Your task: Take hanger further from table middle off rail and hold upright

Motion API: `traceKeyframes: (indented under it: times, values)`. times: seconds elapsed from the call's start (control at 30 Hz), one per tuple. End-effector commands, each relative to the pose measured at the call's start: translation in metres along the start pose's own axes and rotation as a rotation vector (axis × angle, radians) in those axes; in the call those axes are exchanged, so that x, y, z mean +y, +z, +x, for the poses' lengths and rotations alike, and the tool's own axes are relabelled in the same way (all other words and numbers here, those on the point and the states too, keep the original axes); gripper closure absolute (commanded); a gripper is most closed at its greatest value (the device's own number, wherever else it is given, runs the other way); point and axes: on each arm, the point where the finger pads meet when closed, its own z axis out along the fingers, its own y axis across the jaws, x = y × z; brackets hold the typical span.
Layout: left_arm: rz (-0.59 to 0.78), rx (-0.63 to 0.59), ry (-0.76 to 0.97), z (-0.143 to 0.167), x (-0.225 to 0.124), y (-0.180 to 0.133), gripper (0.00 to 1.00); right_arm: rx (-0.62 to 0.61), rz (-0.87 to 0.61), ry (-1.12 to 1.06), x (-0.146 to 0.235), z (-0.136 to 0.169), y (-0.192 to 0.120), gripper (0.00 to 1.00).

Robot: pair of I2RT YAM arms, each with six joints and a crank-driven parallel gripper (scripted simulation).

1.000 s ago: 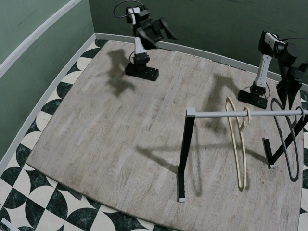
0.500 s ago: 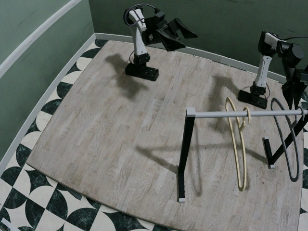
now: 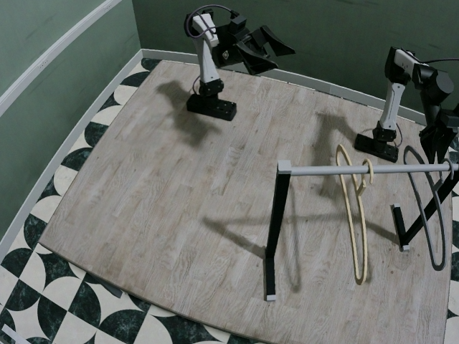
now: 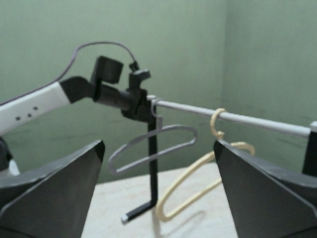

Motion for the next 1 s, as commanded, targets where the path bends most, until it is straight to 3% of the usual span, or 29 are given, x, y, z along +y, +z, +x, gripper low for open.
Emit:
traceKeyframes:
  times: [0.0,0.8,0.97]
  values:
    - [0.0,-0.022,0.001,-0.004,0.002,0.009,0.68,-0.056,-0.02,-0.018,0.005,-0.02,0.008,0.0]
    - [-0.001,-0.049,-0.003,-0.016,0.002,0.035,0.68,-0.056,-0.02,-0.018,0.005,-0.02,0.008,0.0]
    - [0.001,-0.049,-0.002,-0.016,0.002,0.042,0.73,-0.056,-0.02,-0.018,0.005,-0.02,0.008,0.0]
